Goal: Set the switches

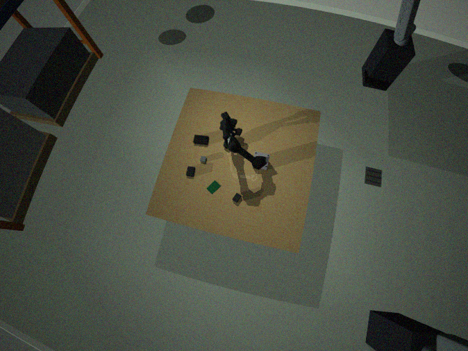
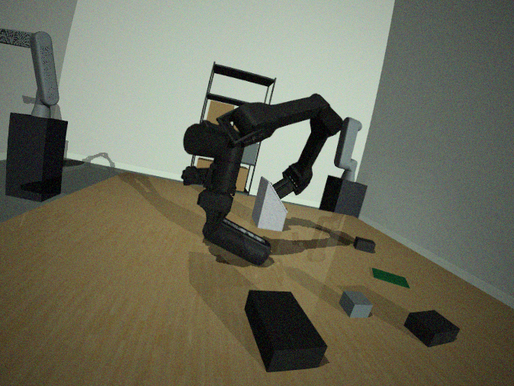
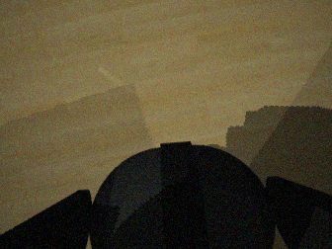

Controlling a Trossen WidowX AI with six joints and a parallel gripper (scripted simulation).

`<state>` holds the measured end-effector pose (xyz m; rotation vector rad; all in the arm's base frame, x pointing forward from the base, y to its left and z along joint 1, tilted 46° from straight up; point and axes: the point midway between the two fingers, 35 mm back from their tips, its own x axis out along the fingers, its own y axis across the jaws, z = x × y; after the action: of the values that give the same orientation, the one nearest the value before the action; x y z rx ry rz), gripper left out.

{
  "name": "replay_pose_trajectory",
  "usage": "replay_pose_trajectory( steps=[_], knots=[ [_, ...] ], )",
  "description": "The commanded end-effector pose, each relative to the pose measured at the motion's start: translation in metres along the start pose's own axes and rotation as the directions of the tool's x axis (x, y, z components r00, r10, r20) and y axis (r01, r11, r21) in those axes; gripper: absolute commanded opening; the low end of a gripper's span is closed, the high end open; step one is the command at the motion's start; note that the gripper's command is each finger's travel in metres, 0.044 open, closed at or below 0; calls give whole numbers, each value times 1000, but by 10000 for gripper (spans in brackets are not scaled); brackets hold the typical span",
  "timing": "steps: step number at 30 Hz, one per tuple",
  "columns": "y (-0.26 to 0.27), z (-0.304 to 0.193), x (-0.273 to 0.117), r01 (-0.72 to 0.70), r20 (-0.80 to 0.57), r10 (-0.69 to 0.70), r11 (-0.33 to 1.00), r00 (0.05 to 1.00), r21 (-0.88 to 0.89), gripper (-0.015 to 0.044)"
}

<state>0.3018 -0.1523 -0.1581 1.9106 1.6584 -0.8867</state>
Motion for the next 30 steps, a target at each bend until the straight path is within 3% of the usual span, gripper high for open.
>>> replay_pose_trajectory(
  steps=[1, 30],
  knots=[
    [-1, -3, 7, 6, -15, -6, 1000, 1000, 6, 338],
    [-1, 3, 29, 6, -16, -6, 1000, 1000, 5, 338]
  ],
)
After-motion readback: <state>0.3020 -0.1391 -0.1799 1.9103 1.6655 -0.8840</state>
